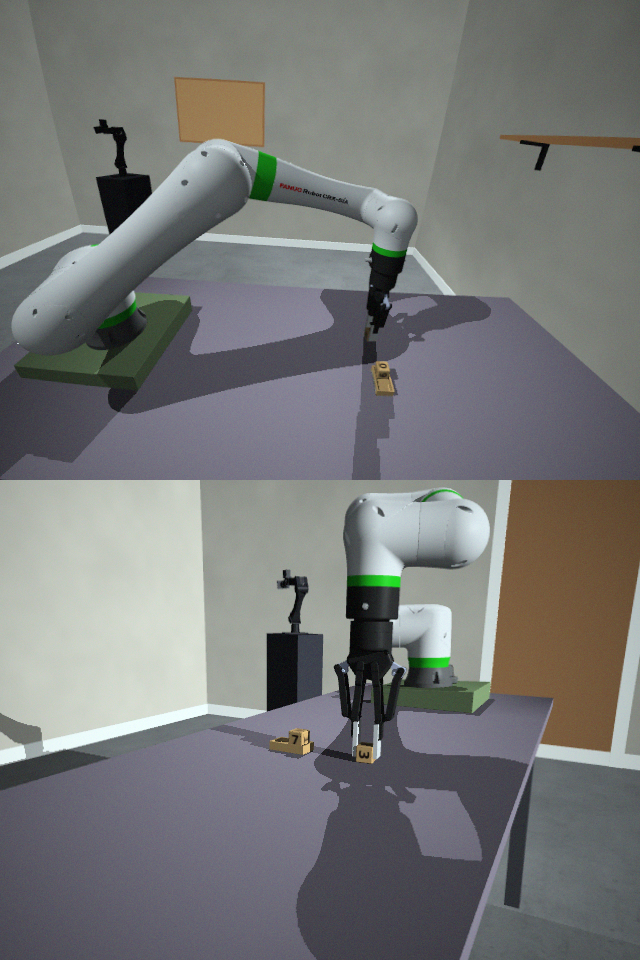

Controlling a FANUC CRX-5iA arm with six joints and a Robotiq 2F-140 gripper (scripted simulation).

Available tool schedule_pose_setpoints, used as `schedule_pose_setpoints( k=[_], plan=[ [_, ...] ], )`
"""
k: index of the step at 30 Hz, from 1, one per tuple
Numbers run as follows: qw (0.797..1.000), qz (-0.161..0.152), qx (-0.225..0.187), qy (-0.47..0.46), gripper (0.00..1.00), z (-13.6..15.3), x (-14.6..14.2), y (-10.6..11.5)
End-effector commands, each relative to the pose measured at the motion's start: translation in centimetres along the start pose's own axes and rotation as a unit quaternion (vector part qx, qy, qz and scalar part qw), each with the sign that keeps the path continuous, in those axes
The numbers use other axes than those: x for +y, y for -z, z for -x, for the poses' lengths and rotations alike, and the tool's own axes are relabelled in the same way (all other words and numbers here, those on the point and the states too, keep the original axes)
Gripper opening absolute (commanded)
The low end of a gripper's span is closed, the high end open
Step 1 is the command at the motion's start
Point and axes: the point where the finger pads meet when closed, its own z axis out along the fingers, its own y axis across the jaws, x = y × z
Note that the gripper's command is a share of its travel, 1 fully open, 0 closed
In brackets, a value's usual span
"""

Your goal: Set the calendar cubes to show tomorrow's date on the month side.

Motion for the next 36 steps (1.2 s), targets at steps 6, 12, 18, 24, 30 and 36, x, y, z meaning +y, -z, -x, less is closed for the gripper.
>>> schedule_pose_setpoints(
  k=[6, 12, 18, 24, 30, 36],
  plan=[
    [1.0, 0.0, 0.0, 0.0, 0.25, -0.02, 0.0, 0.03],
    [1.0, 0.0, 0.0, 0.0, 0.25, -0.02, 0.0, 0.03],
    [1.0, 0.0, 0.0, 0.0, 0.25, -0.02, 0.0, 0.03],
    [1.0, 0.0, 0.0, 0.0, 0.3, -0.02, 0.0, 0.03],
    [1.0, 0.0, 0.0, 0.0, 0.32, -0.02, 0.0, 0.03],
    [1.0, 0.0, 0.0, 0.0, 0.36, -0.02, 0.0, 0.03]
  ],
)
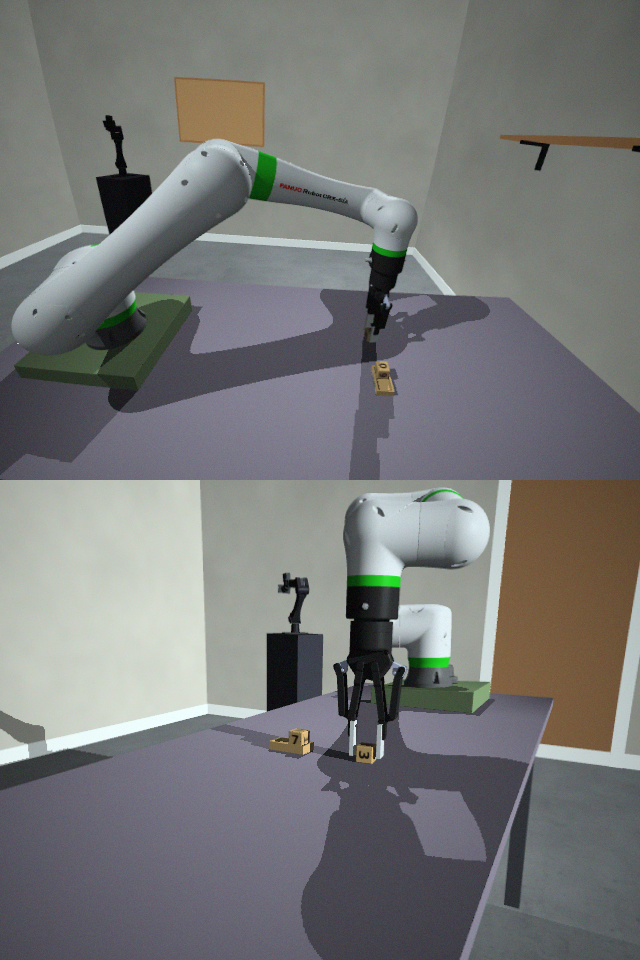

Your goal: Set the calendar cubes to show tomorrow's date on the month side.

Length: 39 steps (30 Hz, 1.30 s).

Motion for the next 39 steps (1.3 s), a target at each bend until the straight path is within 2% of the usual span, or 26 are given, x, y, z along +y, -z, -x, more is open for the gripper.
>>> schedule_pose_setpoints(
  k=[1, 14, 18, 26, 28, 34, 39],
  plan=[
    [1.0, 0.0, 0.0, 0.0, 0.36, 0.0, 0.0, 0.0],
    [1.0, 0.0, 0.0, 0.0, 0.36, 0.0, 0.0, 0.6],
    [1.0, 0.0, 0.0, 0.0, 0.36, 0.0, 0.0, 2.1],
    [1.0, 0.0, 0.0, 0.0, 0.36, 0.0, 0.0, 6.5],
    [1.0, 0.0, 0.0, 0.0, 0.36, 0.0, 0.0, 6.5],
    [1.0, 0.0, 0.0, 0.0, 0.36, 0.0, 0.0, 8.6],
    [1.0, 0.0, 0.0, 0.0, 0.36, 0.0, 0.0, 9.0]
  ],
)
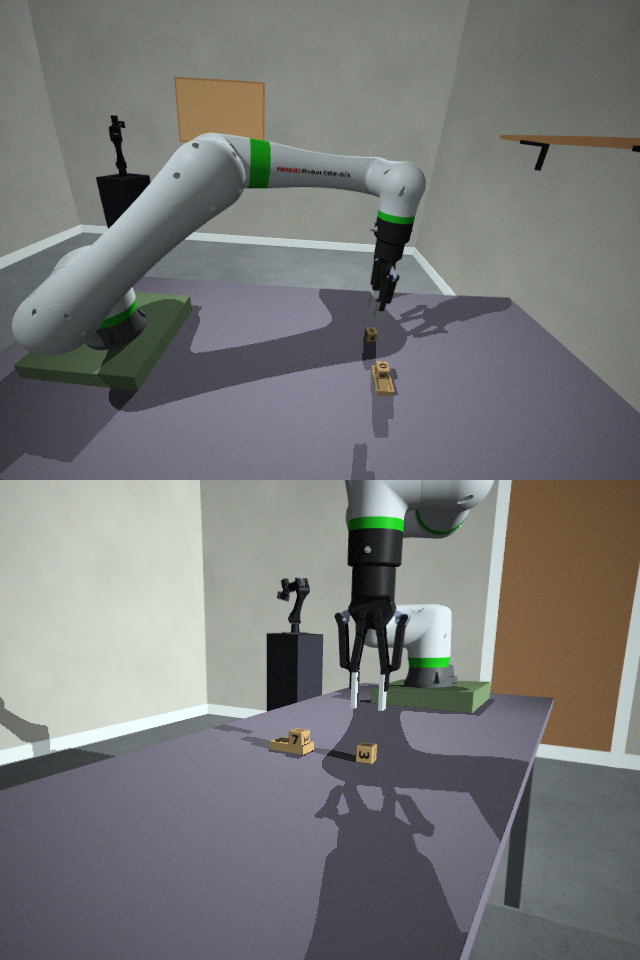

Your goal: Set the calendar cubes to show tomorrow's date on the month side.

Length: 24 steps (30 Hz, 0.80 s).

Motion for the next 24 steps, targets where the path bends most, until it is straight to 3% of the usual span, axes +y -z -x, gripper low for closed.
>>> schedule_pose_setpoints(
  k=[1, 2, 24],
  plan=[
    [1.0, 0.0, 0.0, 0.0, 0.36, -0.02, 0.0, 0.08],
    [1.0, 0.0, 0.0, 0.0, 1.0, -0.02, 0.0, 0.08],
    [1.0, 0.0, 0.0, 0.0, 1.0, -0.02, 0.0, 0.08]
  ],
)
